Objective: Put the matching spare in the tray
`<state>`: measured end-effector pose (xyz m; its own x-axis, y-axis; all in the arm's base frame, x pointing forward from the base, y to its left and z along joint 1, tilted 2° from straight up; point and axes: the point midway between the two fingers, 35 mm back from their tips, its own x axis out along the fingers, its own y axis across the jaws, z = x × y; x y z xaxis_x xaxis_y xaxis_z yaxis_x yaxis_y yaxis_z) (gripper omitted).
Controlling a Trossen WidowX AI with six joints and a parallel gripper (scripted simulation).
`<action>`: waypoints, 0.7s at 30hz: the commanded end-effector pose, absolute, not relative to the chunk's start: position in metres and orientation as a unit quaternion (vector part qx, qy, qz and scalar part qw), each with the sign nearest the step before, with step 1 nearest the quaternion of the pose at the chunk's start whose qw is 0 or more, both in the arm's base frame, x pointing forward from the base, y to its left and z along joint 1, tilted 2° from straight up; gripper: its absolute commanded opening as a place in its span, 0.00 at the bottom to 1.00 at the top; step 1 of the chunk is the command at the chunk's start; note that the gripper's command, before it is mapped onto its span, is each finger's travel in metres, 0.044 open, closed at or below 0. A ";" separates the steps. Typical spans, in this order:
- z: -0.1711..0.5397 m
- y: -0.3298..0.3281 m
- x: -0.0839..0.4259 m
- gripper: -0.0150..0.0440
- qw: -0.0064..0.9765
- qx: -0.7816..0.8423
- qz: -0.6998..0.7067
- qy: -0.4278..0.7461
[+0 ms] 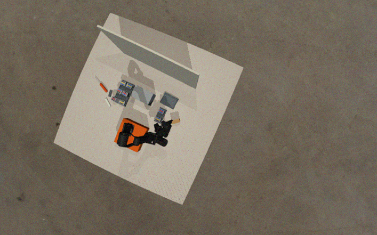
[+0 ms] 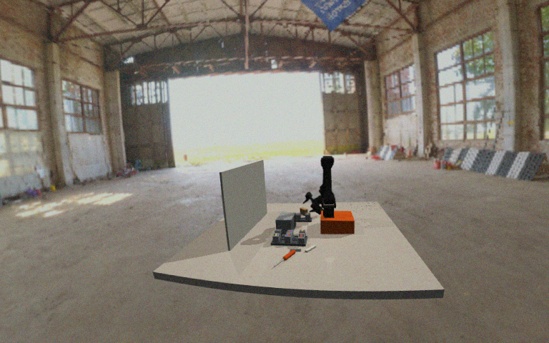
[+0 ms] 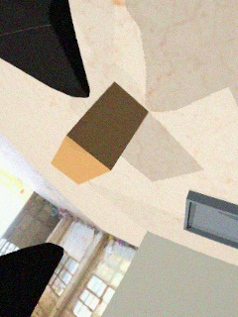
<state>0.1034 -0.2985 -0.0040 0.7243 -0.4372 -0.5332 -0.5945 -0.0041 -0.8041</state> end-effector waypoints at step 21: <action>0.036 -0.383 0.112 1.00 0.721 -0.488 -0.053 0.489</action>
<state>0.1045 -0.3641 0.0163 0.5694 -0.5244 -0.6330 -0.4912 0.4003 -0.7736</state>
